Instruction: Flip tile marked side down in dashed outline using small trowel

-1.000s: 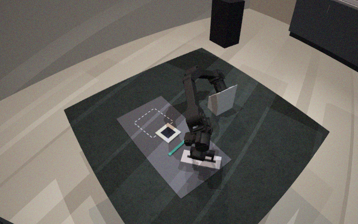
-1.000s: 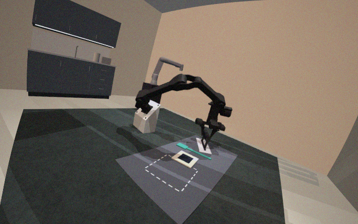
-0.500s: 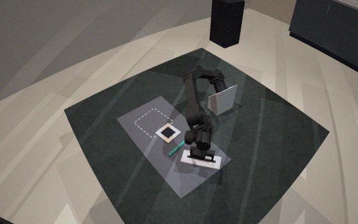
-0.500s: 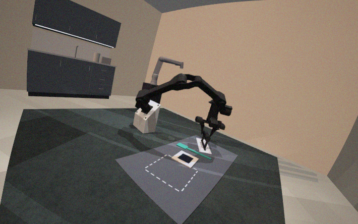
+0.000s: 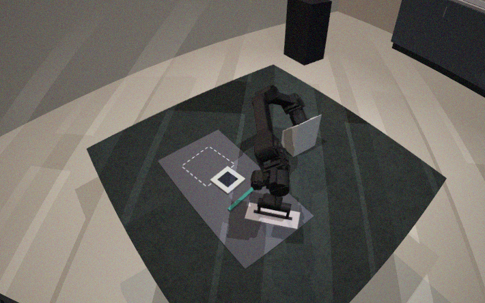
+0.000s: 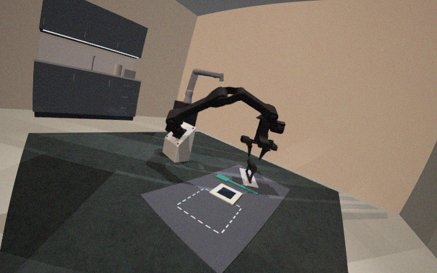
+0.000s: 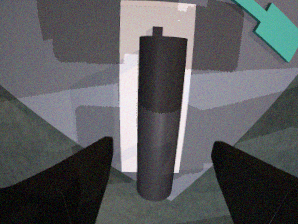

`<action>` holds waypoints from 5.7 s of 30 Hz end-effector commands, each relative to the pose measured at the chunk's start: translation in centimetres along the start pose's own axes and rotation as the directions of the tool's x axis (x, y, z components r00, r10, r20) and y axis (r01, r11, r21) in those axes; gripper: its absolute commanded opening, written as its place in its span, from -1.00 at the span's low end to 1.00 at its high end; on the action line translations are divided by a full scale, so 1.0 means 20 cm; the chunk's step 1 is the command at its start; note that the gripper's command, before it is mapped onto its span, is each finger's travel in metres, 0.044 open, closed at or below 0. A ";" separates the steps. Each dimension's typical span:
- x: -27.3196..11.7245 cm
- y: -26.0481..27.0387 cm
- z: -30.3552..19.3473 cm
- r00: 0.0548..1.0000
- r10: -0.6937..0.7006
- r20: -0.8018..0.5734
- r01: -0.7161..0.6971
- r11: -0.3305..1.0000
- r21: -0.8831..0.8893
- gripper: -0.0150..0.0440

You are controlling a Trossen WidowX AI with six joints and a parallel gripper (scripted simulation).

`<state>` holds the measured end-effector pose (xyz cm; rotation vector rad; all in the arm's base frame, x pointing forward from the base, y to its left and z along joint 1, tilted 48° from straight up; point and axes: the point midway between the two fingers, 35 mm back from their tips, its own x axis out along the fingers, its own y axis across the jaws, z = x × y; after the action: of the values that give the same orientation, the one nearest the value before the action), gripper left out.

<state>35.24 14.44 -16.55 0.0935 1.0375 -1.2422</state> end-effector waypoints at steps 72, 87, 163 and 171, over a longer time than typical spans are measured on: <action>0.23 0.00 -0.01 1.000 -0.004 -0.002 0.005 0.972 0.236 -0.05; 0.23 0.00 -0.01 1.000 -0.004 -0.002 0.005 0.972 0.236 0.42; 0.08 0.12 -0.15 0.916 0.400 -0.022 -0.209 0.430 -0.878 0.53; 0.09 0.12 -0.15 0.883 0.470 -0.010 -0.127 0.218 -0.968 0.53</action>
<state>35.29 15.87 -20.75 -0.7192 1.2940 -0.1335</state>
